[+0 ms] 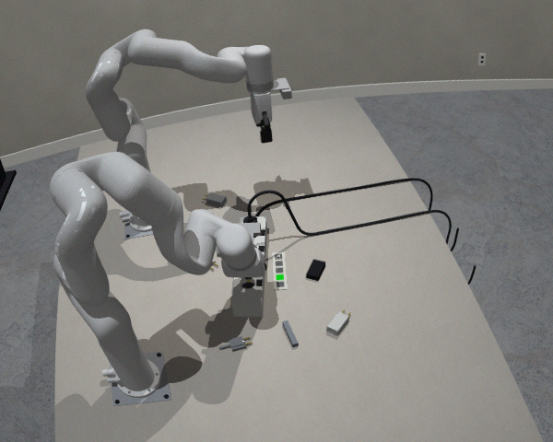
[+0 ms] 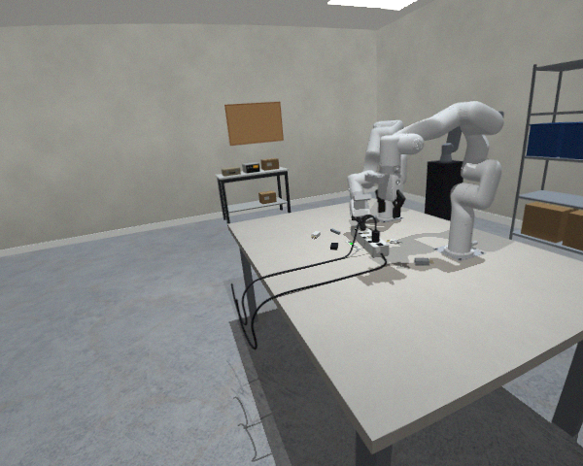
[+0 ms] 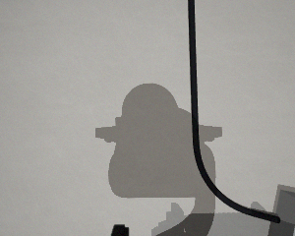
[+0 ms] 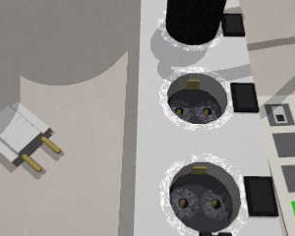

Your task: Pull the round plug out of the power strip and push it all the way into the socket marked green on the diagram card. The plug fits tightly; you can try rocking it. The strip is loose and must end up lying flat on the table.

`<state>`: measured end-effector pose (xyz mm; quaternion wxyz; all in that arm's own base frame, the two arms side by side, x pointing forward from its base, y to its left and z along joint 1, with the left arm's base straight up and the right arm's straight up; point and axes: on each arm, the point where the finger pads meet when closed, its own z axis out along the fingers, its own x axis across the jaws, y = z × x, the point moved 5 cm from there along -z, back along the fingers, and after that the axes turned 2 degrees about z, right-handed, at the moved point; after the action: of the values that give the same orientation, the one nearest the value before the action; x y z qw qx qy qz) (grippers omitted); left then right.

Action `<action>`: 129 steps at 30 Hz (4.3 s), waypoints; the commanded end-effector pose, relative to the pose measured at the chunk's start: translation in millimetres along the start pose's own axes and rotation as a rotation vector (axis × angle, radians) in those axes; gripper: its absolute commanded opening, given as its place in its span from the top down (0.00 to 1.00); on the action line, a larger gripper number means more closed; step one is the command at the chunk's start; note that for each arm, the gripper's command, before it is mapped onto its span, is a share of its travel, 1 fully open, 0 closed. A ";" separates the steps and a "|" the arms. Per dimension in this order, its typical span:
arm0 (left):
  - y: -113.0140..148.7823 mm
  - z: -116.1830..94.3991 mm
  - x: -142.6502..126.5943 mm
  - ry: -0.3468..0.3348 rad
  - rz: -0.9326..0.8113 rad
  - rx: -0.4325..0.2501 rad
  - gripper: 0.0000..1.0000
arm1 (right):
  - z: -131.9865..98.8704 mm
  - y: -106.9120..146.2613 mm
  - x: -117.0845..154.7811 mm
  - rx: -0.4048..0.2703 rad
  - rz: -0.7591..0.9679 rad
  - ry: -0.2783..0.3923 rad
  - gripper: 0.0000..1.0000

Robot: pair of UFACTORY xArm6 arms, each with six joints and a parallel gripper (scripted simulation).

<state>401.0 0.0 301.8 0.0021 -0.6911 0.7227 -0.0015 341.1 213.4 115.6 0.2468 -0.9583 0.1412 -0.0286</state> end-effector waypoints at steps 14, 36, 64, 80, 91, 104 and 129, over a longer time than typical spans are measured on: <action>-0.3 -0.7 0.0 0.000 0.000 0.002 0.00 | 0.5 0.6 -0.3 -0.002 0.000 -0.001 1.00; -0.3 -0.7 0.0 0.000 0.000 0.002 0.00 | 0.5 0.6 -0.3 -0.002 0.001 -0.001 1.00; 21.3 1.5 90.7 -0.184 -0.249 0.011 0.00 | 0.5 0.6 -0.3 -0.002 0.001 -0.001 1.00; 43.0 -0.4 142.9 -0.288 -0.421 0.111 0.00 | 0.5 0.6 -0.3 -0.002 0.001 -0.001 1.00; 59.4 -3.3 174.2 -0.327 -0.532 0.211 0.00 | 0.5 0.6 -0.3 -0.002 0.001 -0.001 1.00; 78.2 16.1 206.6 -0.340 -0.659 0.347 0.00 | 0.5 0.6 -0.3 -0.002 0.001 -0.001 1.00; 104.5 126.9 249.4 -0.279 -0.810 0.546 0.00 | 0.5 0.6 -0.3 -0.002 0.001 -0.001 1.00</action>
<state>287.3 -241.0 189.8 0.2777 -0.8831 0.3673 -0.0895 341.2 213.4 115.6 0.2468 -0.9583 0.1412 -0.0286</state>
